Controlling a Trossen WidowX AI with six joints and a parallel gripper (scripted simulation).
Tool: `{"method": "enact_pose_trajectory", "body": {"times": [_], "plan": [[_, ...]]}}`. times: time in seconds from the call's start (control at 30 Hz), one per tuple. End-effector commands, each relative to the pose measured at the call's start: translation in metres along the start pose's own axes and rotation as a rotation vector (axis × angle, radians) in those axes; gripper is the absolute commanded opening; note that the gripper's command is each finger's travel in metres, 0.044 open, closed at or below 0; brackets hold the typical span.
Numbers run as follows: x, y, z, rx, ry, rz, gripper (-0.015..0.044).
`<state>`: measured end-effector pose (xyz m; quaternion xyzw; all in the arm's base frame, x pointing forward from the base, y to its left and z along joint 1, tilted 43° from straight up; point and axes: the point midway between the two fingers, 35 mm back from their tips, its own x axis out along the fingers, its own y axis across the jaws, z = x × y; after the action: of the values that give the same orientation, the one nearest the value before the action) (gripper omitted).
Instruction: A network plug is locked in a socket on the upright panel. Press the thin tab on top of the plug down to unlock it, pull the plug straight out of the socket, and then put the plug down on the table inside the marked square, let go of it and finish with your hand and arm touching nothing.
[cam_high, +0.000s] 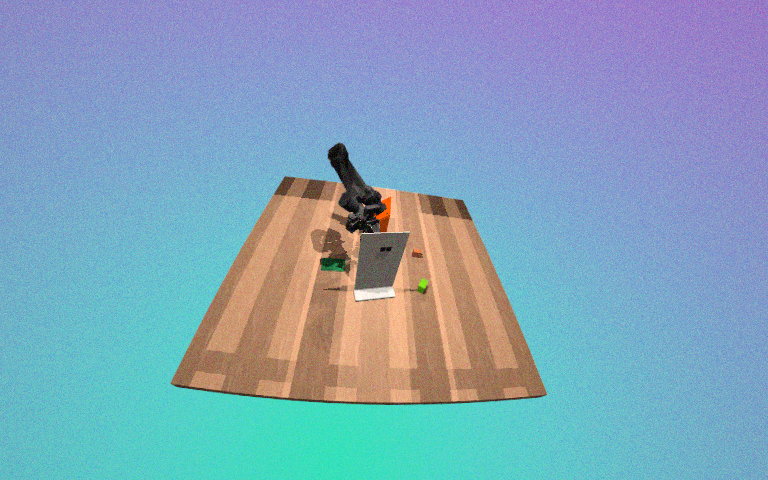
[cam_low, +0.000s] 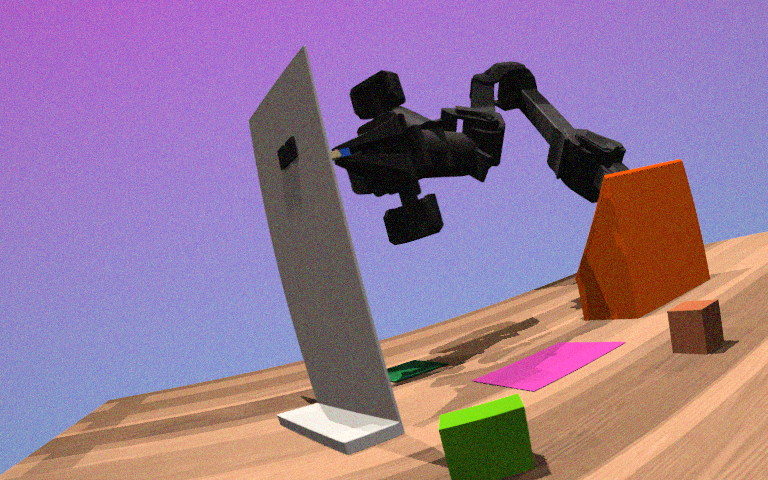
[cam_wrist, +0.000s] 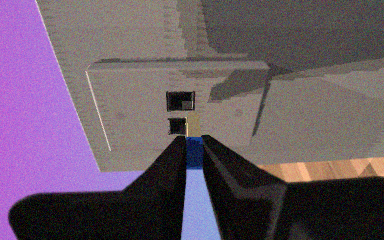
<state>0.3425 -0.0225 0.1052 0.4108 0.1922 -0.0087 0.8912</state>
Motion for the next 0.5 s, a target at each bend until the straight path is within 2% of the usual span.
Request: {"method": "enact_pose_trajectory", "body": {"times": [0.0, 0.47], "plan": [[-0.003, 0.0011, -0.0006, -0.005, 0.0, 0.004, 0.0], [-0.0085, 0.0011, -0.0023, -0.005, 0.001, 0.004, 0.0]]}}
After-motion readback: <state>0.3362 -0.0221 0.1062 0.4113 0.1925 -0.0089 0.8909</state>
